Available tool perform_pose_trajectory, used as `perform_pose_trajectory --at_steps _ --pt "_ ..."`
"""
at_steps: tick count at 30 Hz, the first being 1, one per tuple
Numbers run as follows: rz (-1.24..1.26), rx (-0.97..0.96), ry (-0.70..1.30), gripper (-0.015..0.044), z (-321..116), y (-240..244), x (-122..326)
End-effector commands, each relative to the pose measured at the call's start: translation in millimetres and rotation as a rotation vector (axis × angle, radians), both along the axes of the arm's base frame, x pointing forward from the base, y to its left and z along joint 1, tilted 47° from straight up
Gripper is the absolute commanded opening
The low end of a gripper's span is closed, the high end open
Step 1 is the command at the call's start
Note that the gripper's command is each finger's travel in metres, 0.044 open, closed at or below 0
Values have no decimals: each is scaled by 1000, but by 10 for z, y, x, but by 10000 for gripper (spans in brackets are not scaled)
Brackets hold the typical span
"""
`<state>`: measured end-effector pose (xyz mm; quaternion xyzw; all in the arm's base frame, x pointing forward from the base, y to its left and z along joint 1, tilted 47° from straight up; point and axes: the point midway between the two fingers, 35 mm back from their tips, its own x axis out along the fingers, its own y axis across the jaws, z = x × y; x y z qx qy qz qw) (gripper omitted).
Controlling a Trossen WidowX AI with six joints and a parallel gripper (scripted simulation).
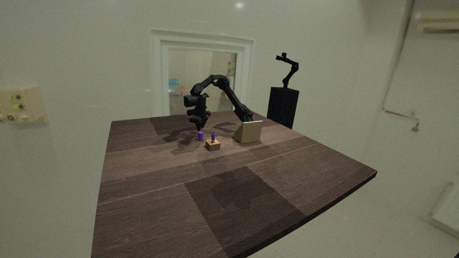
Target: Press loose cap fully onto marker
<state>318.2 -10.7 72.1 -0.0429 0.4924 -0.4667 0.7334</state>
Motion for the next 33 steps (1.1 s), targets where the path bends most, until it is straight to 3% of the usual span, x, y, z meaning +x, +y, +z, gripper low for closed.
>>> perform_pose_trajectory --at_steps 1,33 --pt "4 -4 3 253 -38 -42 -5" --pt "4 -7 2 253 -371 -418 30"
